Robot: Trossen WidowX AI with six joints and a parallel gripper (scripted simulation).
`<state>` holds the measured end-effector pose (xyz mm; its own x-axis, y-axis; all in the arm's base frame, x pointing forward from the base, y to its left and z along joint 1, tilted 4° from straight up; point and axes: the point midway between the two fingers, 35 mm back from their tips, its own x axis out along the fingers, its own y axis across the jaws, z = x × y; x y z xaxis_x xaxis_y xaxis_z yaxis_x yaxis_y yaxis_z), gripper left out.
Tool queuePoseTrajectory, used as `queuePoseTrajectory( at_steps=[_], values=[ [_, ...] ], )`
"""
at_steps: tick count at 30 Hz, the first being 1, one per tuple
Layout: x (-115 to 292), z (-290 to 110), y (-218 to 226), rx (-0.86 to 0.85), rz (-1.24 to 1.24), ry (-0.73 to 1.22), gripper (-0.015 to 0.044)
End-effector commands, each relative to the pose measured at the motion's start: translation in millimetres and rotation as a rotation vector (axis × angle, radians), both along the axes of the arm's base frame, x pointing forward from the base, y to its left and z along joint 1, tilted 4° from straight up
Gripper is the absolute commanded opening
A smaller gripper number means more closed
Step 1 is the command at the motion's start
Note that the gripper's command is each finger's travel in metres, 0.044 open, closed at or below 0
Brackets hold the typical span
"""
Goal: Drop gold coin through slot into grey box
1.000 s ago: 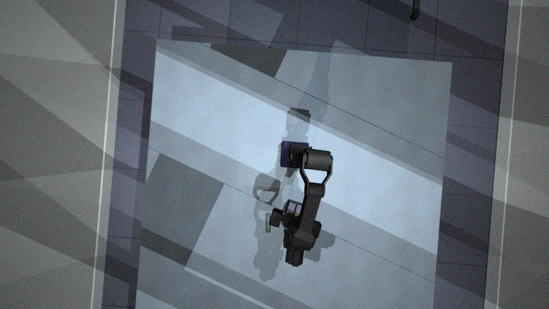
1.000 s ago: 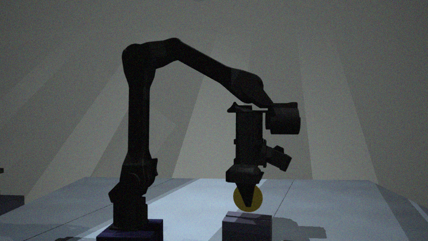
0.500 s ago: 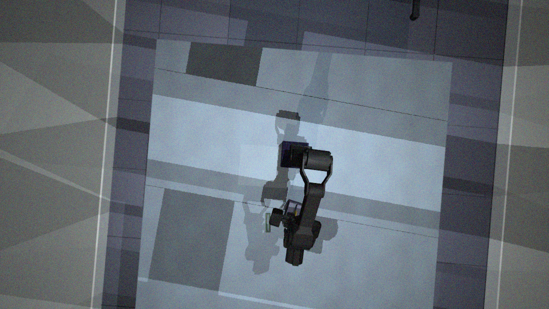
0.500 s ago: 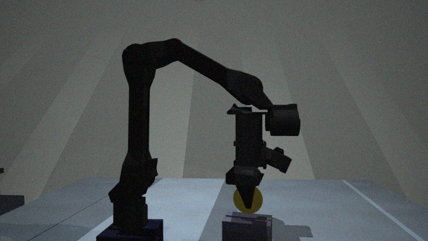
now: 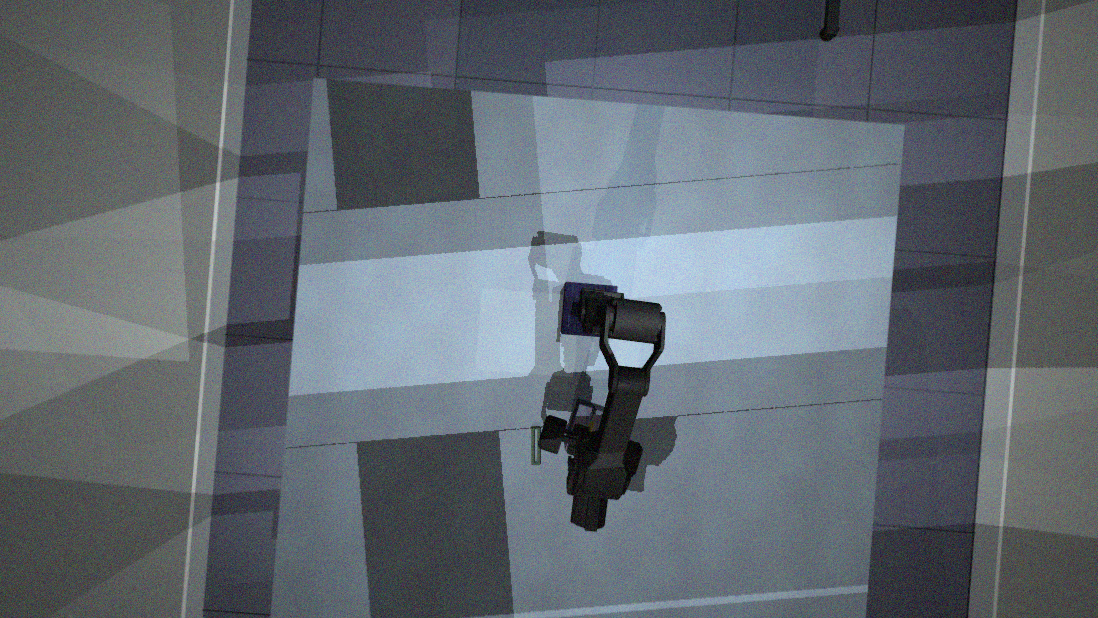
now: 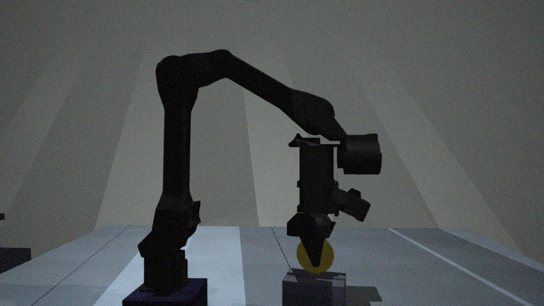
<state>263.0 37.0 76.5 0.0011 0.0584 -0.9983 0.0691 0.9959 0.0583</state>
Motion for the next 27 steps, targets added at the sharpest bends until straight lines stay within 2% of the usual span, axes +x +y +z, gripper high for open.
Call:
queuePoseTrajectory(
  at_steps=[1, 20, 26, 27],
  values=[
    [-1.4, -3.1, -0.1, -0.001, -0.003, 0.007, 0.0],
    [-1.3, -6.9, 0.2, -0.001, -0.003, 0.007, 0.0],
    [-0.1, -4.0, 0.2, 0.0, 0.001, 0.0, 0.0157],
    [-0.1, -4.0, 0.2, 0.0, 0.001, 0.0, 0.0161]
  ],
)
